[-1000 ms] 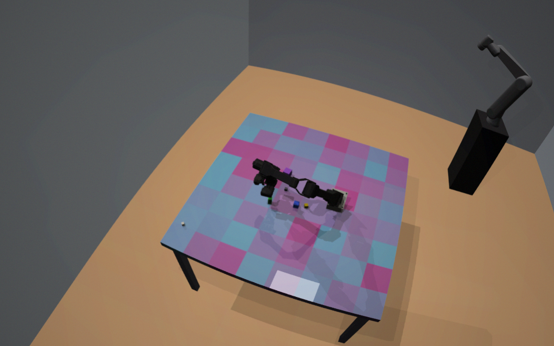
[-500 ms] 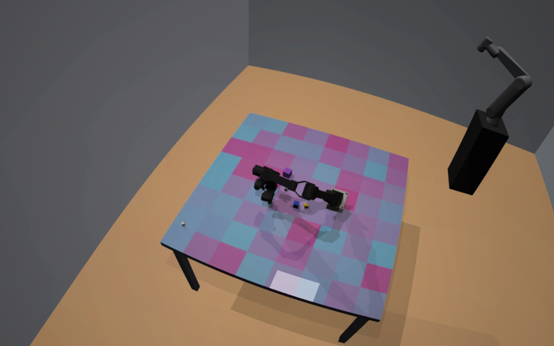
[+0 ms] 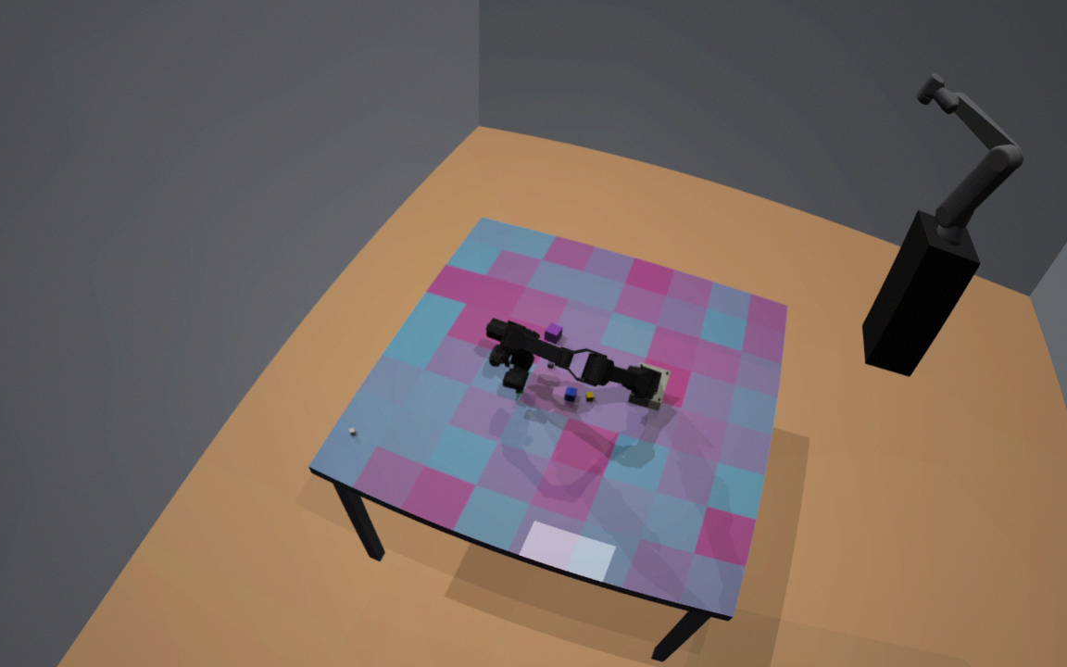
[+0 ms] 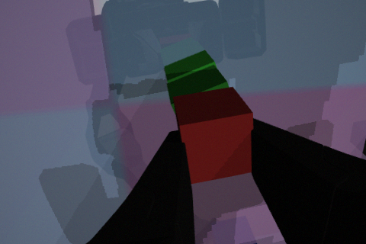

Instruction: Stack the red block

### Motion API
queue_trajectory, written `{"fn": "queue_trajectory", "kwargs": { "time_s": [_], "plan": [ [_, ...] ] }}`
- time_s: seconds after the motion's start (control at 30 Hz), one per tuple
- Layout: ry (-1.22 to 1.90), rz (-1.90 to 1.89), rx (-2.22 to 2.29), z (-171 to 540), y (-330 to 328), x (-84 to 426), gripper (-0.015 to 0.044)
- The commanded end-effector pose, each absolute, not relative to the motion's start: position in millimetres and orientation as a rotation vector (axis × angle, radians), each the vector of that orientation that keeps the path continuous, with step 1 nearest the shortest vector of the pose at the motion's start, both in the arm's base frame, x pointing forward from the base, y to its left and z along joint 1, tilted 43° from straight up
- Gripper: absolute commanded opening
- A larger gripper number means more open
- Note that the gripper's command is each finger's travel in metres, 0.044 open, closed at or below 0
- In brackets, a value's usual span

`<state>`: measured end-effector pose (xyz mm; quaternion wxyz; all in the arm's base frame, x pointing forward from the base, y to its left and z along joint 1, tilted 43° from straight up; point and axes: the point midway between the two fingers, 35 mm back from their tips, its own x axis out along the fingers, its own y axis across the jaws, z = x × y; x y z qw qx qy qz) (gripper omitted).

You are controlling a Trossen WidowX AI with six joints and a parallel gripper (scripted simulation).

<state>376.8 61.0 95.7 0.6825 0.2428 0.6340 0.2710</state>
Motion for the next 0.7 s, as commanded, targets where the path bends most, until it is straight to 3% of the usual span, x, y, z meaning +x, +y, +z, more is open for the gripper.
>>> {"fn": "queue_trajectory", "kwargs": {
  "time_s": [0.0,0.53,0.67],
  "plan": [
    [1.423,0.606,0.551,95.1,61.8,376.7,0.0],
    [1.423,0.606,0.551,96.0,60.7,376.7,0.0],
    [1.422,0.607,0.545,94.9,61.5,376.8,0.0105]
  ]
}}
